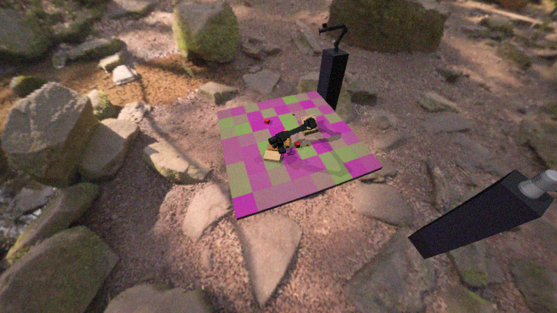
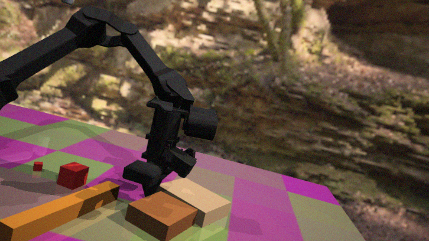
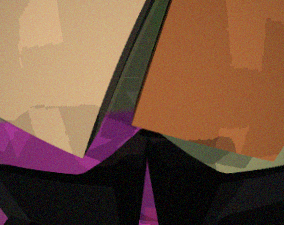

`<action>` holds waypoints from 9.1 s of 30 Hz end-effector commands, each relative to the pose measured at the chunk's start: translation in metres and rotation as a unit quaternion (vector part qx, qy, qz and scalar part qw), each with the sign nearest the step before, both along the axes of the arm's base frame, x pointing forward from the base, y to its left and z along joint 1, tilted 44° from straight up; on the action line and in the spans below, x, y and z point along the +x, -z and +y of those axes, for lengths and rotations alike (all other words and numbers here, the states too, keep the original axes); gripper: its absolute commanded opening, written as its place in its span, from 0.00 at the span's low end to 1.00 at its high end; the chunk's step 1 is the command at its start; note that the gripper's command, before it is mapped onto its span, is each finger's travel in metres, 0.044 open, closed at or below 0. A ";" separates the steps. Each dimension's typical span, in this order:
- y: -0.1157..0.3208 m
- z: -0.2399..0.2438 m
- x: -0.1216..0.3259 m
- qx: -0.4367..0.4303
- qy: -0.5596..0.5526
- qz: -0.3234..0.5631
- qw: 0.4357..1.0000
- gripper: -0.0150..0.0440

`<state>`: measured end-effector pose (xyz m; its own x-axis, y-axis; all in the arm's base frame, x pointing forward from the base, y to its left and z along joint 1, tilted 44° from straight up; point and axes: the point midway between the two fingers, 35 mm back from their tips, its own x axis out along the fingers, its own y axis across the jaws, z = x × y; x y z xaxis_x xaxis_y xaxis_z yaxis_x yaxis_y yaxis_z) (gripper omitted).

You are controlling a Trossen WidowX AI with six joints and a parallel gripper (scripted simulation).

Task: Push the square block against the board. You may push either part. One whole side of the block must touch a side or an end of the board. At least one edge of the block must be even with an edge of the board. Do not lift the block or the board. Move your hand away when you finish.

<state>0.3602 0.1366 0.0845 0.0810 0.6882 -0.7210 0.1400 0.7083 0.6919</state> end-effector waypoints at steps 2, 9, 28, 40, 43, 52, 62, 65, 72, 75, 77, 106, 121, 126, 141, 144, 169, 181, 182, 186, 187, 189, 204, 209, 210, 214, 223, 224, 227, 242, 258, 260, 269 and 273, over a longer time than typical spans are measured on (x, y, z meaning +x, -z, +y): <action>0.000 0.002 -0.009 -0.001 0.000 0.001 1.000 0.25; -0.001 0.004 -0.020 -0.001 0.000 0.002 1.000 0.25; -0.021 -0.011 -0.039 -0.001 0.000 0.001 1.000 0.25; -0.035 -0.036 -0.038 -0.006 -0.031 -0.027 0.999 0.25; -0.029 -0.043 -0.032 -0.012 -0.068 -0.063 0.996 0.25; -0.008 -0.067 -0.017 -0.026 -0.180 -0.167 0.969 0.25; 0.016 -0.095 -0.004 -0.040 -0.298 -0.279 0.912 0.25; 0.024 -0.103 -0.001 -0.043 -0.332 -0.311 0.889 0.25; 0.043 -0.124 0.005 -0.050 -0.407 -0.383 0.828 0.25; 0.049 -0.131 0.007 -0.051 -0.431 -0.406 0.804 0.25; 0.049 -0.131 0.007 -0.052 -0.432 -0.408 0.803 0.25; 0.081 -0.085 0.018 -0.051 -0.432 -0.408 0.803 0.25; 0.071 -0.076 0.025 -0.051 -0.432 -0.409 0.802 0.25; 0.068 -0.072 0.027 -0.051 -0.432 -0.409 0.802 0.25; 0.060 -0.066 0.031 -0.051 -0.432 -0.409 0.802 0.25; 0.063 -0.068 0.030 -0.051 -0.432 -0.409 0.802 0.25; 0.090 -0.094 0.013 -0.051 -0.432 -0.408 0.803 0.25; 0.055 -0.133 0.008 -0.052 -0.432 -0.408 0.803 0.25; 0.053 -0.135 0.008 -0.052 -0.432 -0.408 0.803 0.25; 0.053 -0.135 0.008 -0.052 -0.432 -0.408 0.803 0.25; 0.053 -0.135 0.008 -0.052 -0.432 -0.408 0.803 0.25; 0.051 -0.133 0.008 -0.051 -0.426 -0.402 0.809 0.25; 0.018 -0.098 0.006 -0.036 -0.266 -0.249 0.930 0.25; 0.007 -0.086 0.003 -0.030 -0.208 -0.194 0.958 0.25; 0.005 -0.083 0.003 -0.028 -0.196 -0.183 0.963 0.25; -0.004 -0.074 0.000 -0.023 -0.148 -0.138 0.979 0.25; -0.023 -0.052 -0.007 -0.008 -0.037 -0.034 0.999 0.25; -0.026 -0.050 -0.008 -0.007 -0.025 -0.023 0.999 0.25; -0.032 -0.043 -0.011 -0.001 0.012 0.013 1.000 0.25; 0.002 0.001 -0.009 0.004 0.042 0.041 0.998 0.25; 0.003 -0.002 0.002 0.004 0.042 0.041 0.998 0.25; 0.003 -0.002 0.004 0.004 0.042 0.041 0.998 0.25; 0.004 -0.004 0.013 0.004 0.042 0.041 0.998 0.25; 0.004 -0.005 0.017 0.004 0.042 0.041 0.998 0.25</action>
<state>0.3709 0.1326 0.0805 0.0744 0.6873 -0.7225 0.2634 0.6853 0.6790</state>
